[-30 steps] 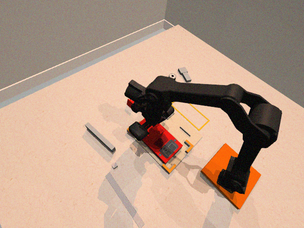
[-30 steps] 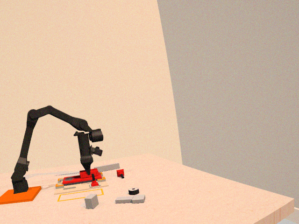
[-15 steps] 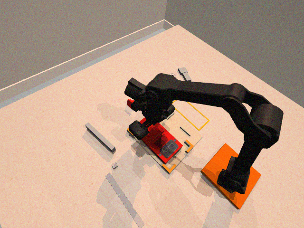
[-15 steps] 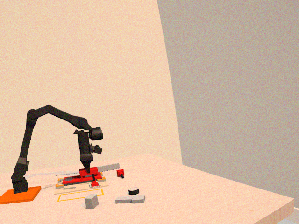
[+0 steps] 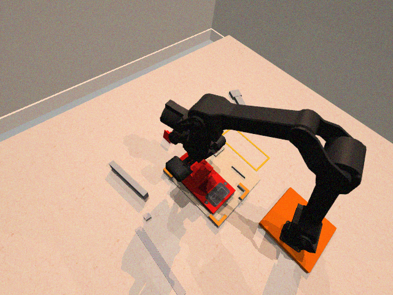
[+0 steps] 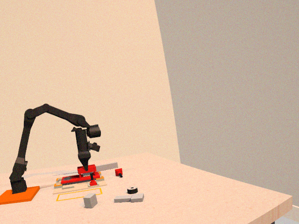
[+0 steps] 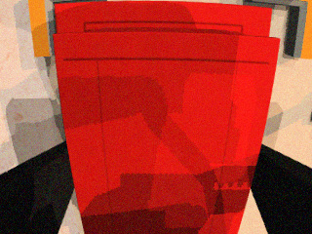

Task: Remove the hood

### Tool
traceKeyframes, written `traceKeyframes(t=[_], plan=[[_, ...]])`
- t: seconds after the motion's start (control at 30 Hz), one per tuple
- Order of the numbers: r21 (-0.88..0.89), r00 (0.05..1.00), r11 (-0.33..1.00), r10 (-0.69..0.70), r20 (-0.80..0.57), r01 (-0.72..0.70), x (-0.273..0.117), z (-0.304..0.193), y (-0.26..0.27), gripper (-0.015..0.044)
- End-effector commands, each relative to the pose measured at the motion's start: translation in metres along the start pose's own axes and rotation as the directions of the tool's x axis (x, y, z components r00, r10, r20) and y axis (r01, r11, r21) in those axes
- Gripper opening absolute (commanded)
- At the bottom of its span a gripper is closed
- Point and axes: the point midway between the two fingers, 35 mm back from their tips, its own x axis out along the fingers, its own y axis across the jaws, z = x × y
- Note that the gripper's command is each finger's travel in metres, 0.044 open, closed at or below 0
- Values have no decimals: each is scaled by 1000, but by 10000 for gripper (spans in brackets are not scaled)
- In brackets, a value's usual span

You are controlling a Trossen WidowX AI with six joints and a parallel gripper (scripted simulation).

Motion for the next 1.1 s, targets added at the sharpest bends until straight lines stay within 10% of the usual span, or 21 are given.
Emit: traceKeyframes(t=[0.0, 1.07], plan=[[1, 1000, 1000, 0, 0, 0, -4, 0, 0, 0], [-1, 1000, 1000, -6, 2, 6, -46, 0, -80, 0]])
